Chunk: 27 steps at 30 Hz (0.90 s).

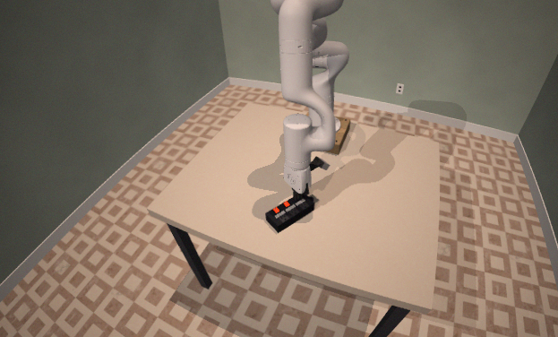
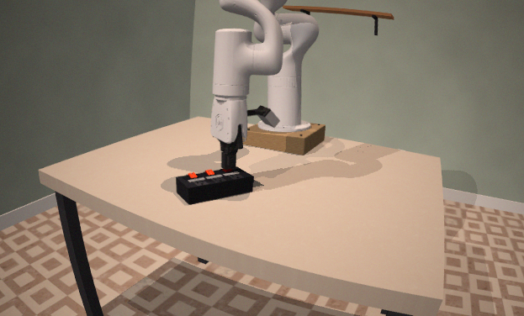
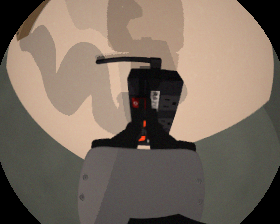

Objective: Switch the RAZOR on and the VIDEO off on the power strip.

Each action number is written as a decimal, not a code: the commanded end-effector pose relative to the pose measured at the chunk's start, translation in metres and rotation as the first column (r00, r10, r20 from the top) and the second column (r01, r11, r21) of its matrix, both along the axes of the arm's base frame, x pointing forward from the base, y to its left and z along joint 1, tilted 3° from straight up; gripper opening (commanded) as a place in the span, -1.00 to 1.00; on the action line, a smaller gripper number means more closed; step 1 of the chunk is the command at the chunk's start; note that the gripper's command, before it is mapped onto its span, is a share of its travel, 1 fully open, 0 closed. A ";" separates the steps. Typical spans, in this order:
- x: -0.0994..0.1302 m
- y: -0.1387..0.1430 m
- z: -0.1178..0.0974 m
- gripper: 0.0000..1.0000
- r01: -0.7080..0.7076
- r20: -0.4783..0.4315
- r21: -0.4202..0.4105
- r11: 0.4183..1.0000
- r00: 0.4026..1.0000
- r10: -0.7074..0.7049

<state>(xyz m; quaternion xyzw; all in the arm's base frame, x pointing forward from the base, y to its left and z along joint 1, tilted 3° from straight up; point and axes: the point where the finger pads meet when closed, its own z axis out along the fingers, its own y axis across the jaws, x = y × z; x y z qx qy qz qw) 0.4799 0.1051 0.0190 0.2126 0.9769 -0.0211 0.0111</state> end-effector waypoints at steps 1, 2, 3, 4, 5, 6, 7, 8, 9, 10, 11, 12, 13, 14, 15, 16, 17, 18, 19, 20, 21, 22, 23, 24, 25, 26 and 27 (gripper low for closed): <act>0.001 0.000 0.000 -1.00 0.000 0.002 0.000 1.000 1.000 0.000; 0.001 0.000 0.000 -1.00 0.000 0.002 0.000 1.000 1.000 0.000; 0.001 0.000 0.000 -1.00 0.000 0.002 0.000 1.000 1.000 0.000; 0.001 0.000 -0.001 -1.00 0.000 0.002 0.000 1.000 1.000 0.000; 0.001 0.000 -0.001 -1.00 0.000 0.002 0.000 1.000 1.000 0.000; 0.001 0.000 -0.001 -1.00 0.000 0.002 0.000 1.000 1.000 0.000; 0.001 0.000 -0.002 -1.00 0.000 0.002 0.000 1.000 1.000 0.000; 0.001 0.000 -0.002 -1.00 0.000 0.002 0.000 1.000 1.000 0.000; 0.001 0.000 -0.003 -1.00 0.000 0.002 0.000 1.000 1.000 0.000; 0.001 0.000 -0.003 -1.00 0.000 0.002 0.000 1.000 1.000 0.000; 0.001 0.000 -0.004 -1.00 0.000 0.002 0.000 1.000 1.000 0.000; 0.001 0.000 -0.004 -1.00 0.000 0.002 0.000 1.000 1.000 0.000; 0.001 0.000 -0.005 -1.00 0.000 0.002 0.000 1.000 1.000 0.000; 0.001 0.000 -0.005 -1.00 0.000 0.002 0.000 1.000 1.000 0.000; 0.001 0.000 -0.006 -1.00 0.000 0.002 0.000 1.000 1.000 0.000; 0.001 0.000 -0.006 -1.00 0.000 0.002 0.000 1.000 1.000 0.000; 0.001 0.000 -0.006 -1.00 0.000 0.002 0.000 1.000 1.000 0.000; 0.001 0.000 -0.007 -1.00 0.000 0.002 0.000 1.000 1.000 0.000; 0.001 0.000 -0.007 -1.00 0.000 0.002 0.000 1.000 1.000 0.000; 0.001 0.000 -0.007 -1.00 0.000 0.002 0.000 1.000 1.000 0.000; 0.001 0.000 -0.007 -1.00 0.000 0.002 0.000 1.000 1.000 0.000; 0.001 0.000 -0.007 -1.00 0.000 0.002 0.000 1.000 1.000 0.000; 0.001 0.000 -0.008 -1.00 0.000 0.002 0.000 1.000 1.000 0.000; 0.001 0.000 -0.008 -1.00 0.000 0.002 0.000 1.000 1.000 0.000; 0.001 0.000 -0.008 -1.00 0.000 0.002 0.000 1.000 1.000 0.000; 0.001 0.000 -0.008 -1.00 0.000 0.002 0.000 1.000 1.000 0.000; 0.001 0.000 -0.008 -1.00 0.000 0.002 0.000 1.000 1.000 0.000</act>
